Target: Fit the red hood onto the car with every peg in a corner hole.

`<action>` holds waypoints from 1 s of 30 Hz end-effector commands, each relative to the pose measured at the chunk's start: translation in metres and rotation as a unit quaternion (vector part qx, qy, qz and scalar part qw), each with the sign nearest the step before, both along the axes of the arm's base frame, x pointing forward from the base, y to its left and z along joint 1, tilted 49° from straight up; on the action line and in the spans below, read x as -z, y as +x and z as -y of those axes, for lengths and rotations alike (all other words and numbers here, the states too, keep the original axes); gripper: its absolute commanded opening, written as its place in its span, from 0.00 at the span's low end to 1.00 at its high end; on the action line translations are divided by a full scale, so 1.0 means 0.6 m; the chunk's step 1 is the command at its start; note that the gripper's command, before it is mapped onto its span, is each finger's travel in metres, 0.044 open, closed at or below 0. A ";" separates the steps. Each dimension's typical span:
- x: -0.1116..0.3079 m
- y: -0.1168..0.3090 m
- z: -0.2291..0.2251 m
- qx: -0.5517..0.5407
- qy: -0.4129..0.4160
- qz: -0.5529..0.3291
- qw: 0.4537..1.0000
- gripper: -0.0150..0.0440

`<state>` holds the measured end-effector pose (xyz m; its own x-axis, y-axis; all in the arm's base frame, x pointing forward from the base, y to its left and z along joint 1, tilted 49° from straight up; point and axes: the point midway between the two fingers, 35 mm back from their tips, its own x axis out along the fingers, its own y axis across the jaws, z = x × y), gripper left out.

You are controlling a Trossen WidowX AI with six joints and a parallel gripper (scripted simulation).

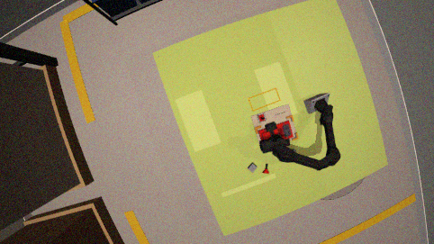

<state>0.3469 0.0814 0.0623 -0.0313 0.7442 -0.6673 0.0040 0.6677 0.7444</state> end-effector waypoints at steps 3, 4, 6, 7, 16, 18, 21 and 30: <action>-0.010 0.002 0.013 0.000 -0.001 0.000 1.000 1.00; -0.018 0.004 0.022 0.000 -0.001 0.000 1.000 1.00; -0.035 0.005 0.043 0.000 0.000 0.000 1.000 1.00; -0.046 0.006 0.055 0.000 0.001 0.000 1.000 1.00; -0.078 0.004 0.091 0.000 0.004 0.000 1.000 1.00; -0.078 0.004 0.091 0.000 0.004 0.000 1.000 1.00; -0.078 0.004 0.091 0.000 0.004 0.000 1.000 1.00; -0.078 0.004 0.091 0.000 0.004 0.000 1.000 1.00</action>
<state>0.3490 0.0271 0.1088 -0.0292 0.7513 -0.6593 0.0110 0.6598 0.7514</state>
